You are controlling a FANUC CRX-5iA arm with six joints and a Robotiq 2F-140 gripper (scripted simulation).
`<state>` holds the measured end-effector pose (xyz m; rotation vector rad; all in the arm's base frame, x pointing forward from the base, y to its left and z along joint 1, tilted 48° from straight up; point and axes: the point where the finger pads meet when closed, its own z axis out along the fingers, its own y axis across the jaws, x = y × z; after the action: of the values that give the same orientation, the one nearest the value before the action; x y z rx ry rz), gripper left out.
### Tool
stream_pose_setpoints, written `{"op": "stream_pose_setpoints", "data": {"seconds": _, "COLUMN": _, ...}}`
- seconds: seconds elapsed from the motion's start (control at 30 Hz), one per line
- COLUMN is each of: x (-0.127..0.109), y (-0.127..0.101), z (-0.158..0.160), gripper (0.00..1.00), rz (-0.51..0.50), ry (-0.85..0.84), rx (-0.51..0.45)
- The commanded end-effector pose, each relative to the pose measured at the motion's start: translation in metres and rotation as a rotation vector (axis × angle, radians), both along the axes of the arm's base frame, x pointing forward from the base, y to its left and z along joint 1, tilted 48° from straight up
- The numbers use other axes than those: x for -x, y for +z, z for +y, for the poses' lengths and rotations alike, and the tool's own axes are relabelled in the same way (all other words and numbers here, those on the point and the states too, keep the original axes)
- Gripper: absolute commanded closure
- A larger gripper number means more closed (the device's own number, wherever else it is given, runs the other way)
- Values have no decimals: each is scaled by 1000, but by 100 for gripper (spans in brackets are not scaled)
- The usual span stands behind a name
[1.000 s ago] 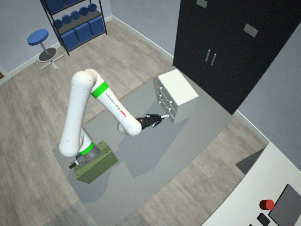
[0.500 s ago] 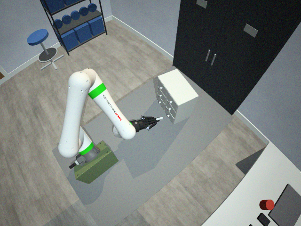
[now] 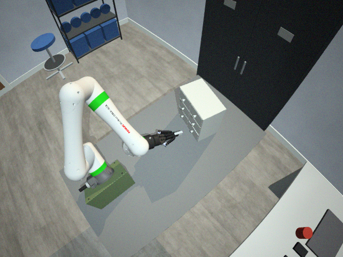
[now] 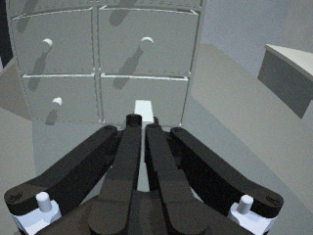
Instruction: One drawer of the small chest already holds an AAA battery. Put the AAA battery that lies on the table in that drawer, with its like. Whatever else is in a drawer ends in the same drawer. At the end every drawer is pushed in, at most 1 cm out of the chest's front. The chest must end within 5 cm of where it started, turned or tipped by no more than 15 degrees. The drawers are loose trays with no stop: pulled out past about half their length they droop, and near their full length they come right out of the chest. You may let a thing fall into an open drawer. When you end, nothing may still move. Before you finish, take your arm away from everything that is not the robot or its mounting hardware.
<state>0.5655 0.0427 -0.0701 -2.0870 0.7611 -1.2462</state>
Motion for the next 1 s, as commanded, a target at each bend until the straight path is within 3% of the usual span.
{"op": "stream_pose_setpoints", "data": {"seconds": 0.0, "x": 17, "y": 26, "z": -25, "gripper": 100, "rz": 4, "ry": 1, "rx": 0}}
{"op": "stream_pose_setpoints", "data": {"seconds": 0.97, "x": 29, "y": 41, "z": -38, "gripper": 100, "rz": 64, "ry": 68, "rx": -17}}
